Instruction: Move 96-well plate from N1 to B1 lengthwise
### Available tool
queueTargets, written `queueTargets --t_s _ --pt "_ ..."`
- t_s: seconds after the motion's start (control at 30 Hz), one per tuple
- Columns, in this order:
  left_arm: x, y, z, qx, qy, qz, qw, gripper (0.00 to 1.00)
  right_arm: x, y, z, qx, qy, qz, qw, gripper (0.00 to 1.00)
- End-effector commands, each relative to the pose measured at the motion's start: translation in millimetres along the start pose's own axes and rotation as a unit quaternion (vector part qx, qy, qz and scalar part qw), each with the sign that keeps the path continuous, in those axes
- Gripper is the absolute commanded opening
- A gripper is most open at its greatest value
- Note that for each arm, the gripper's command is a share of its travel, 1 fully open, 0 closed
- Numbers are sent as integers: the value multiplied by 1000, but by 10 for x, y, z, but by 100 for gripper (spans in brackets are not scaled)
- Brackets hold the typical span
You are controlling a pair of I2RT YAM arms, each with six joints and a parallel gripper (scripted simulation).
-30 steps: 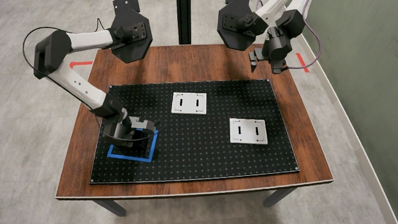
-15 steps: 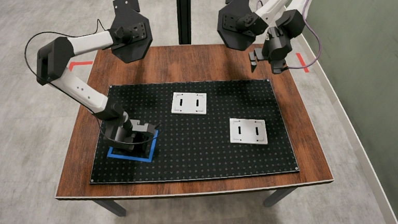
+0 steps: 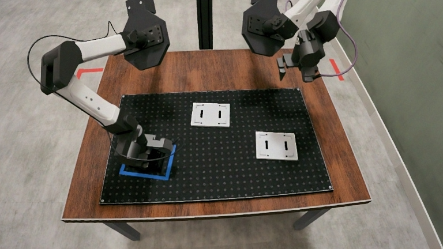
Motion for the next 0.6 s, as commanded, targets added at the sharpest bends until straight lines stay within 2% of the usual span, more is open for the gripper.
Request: queueTargets --t_s 0.0,0.57 --pt "-8 6 7 2 1 -1 1000 100 -94 -62 -22 2 -3 -21 1000 0" --pt "-8 6 7 2 1 -1 1000 100 42 61 1 -2 -3 -2 1000 0"
Point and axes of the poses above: on each arm, the point where the finger pads meet when closed, its own x axis out along the fingers, its own y axis across the jaws, z = x × y, the point moved 8 cm from there along -x, back along the fingers, and after that the axes turned 15 degrees about -x, right-handed, at the moved point
